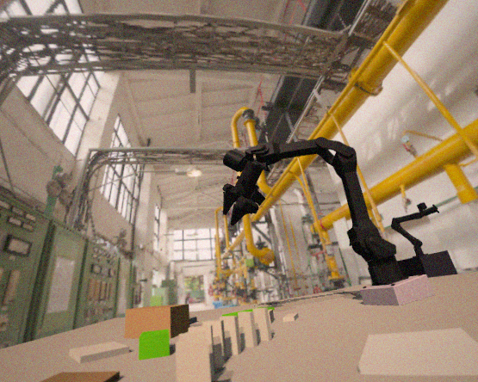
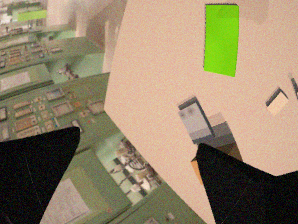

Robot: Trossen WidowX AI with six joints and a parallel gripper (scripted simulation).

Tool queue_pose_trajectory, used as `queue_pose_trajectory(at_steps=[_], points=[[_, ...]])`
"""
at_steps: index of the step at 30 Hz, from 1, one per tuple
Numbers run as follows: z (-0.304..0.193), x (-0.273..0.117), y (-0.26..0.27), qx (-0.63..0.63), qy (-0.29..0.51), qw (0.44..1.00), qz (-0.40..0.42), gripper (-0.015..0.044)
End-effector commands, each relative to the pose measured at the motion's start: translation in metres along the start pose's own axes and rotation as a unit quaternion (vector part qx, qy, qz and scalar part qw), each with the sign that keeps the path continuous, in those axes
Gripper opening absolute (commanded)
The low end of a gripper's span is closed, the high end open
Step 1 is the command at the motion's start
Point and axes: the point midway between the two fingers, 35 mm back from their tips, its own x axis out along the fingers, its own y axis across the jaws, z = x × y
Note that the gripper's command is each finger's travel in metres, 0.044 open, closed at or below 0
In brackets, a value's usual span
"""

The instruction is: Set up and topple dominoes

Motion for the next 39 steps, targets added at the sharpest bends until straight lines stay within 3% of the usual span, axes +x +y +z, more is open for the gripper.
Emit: queue_pose_trajectory(at_steps=[1,4,8,15,31,39], points=[[0.0,0.001,-0.002,-0.01,0.0,1.0,-0.004,0.0374],[-0.003,0.014,-0.038,-0.153,0.008,0.987,-0.057,0.0295],[-0.002,0.03,-0.1,-0.383,0.047,0.912,-0.142,0.019],[0.005,0.036,-0.157,-0.566,0.106,0.791,-0.207,0.0006],[0.041,0.026,-0.265,-0.81,0.282,0.431,-0.28,0.0],[0.042,0.026,-0.267,-0.813,0.286,0.423,-0.28,0.0]])
